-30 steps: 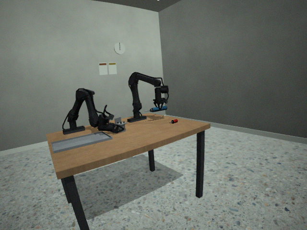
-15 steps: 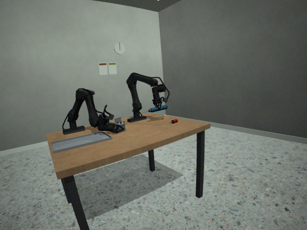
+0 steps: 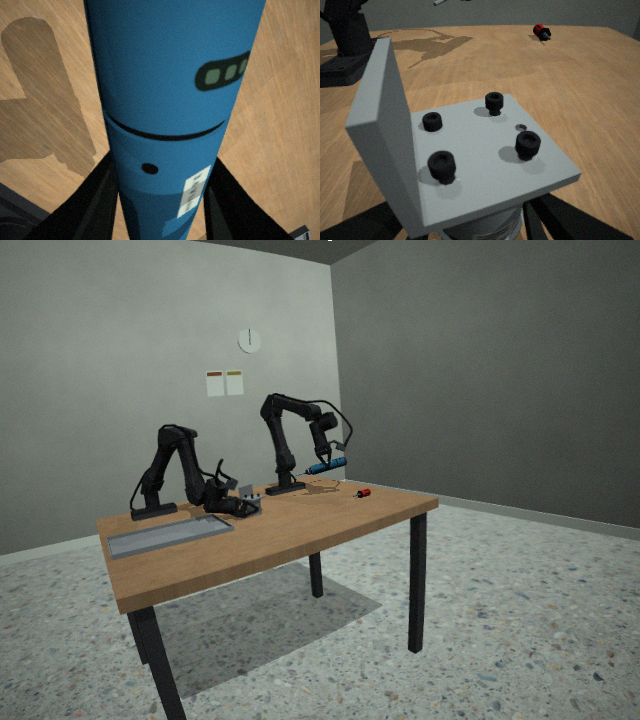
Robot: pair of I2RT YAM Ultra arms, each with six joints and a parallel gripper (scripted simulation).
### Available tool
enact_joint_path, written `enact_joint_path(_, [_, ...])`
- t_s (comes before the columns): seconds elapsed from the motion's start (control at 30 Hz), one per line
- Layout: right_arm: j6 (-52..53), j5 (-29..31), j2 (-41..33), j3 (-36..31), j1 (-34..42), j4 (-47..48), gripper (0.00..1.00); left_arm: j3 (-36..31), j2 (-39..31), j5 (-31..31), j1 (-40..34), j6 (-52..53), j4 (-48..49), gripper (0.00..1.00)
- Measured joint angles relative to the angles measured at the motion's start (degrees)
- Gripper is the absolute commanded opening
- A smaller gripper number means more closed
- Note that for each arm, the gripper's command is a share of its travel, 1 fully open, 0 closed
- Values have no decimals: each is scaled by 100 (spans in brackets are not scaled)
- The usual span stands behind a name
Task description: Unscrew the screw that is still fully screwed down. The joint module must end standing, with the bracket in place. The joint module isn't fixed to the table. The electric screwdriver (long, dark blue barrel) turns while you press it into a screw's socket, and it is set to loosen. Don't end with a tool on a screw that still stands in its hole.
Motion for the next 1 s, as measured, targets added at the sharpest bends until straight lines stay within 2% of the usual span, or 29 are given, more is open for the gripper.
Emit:
enact_joint_path(0.43, [0,0,0,0,0,0,59,-389,-507,-2,-809,433,509,42])
enact_joint_path(0.67, [0,0,0,0,0,0,59,-476,-621,-15,-940,588,774,42])
enact_joint_path(1.0, [0,0,0,0,0,0,59,-776,-1095,-9,-1665,953,1137,42])
